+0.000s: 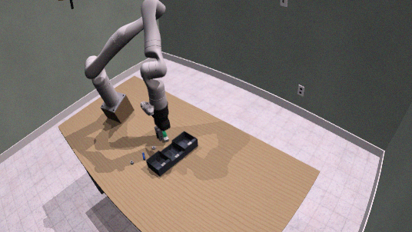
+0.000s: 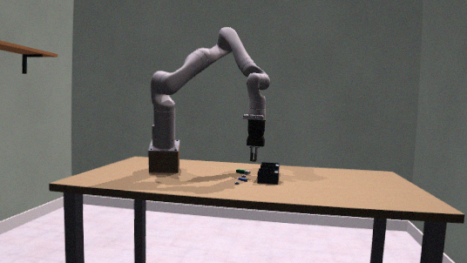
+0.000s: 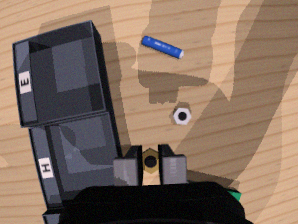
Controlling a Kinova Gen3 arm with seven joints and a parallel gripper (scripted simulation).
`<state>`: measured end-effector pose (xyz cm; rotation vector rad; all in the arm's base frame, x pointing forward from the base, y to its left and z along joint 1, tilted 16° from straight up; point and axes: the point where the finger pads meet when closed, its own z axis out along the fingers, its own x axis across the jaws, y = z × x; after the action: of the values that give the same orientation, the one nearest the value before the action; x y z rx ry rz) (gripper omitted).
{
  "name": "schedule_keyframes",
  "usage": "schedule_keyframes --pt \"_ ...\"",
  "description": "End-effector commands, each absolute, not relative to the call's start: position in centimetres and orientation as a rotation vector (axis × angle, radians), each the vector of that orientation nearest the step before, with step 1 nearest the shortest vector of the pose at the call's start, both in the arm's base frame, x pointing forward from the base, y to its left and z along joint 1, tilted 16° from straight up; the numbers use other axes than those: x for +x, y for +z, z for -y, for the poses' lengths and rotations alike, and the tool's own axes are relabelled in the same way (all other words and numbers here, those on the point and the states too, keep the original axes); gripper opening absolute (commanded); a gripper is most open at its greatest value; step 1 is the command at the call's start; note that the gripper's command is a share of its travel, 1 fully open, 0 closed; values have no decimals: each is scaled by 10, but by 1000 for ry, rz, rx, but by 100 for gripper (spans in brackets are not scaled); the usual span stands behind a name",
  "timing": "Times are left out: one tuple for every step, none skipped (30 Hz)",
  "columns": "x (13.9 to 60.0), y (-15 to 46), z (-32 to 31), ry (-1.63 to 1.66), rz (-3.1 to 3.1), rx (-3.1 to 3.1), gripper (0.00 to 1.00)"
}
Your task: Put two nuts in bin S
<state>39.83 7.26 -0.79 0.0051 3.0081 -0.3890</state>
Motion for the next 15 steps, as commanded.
schedule_keyframes --pt "410 -12 -89 -398 -3002 -29 34" --pt "412 -12 -92 -398 -3002 -29 34" --pt "415 -13 -97 -403 -3006 -105 34" --pt "417 -14 -102 -407 -3009 -180 34" --pt "420 -15 -107 -410 -3010 -223 34" --pt "423 -17 -113 -410 -3010 -223 34" --pt "426 -18 -118 -410 -3010 -223 34" --pt "429 -19 -123 -410 -3010 -223 34" --pt "432 -20 -128 -410 -3010 -223 34" --pt "432 -20 -128 -410 -3010 -223 34" --pt "432 -20 -128 -410 -3010 -223 34" --pt "435 -21 -133 -410 -3010 -223 34" --pt "438 -22 -138 -410 -3010 -223 34" --pt "440 -23 -144 -410 -3010 -223 34" --pt "443 -24 -149 -410 -3010 -223 34"
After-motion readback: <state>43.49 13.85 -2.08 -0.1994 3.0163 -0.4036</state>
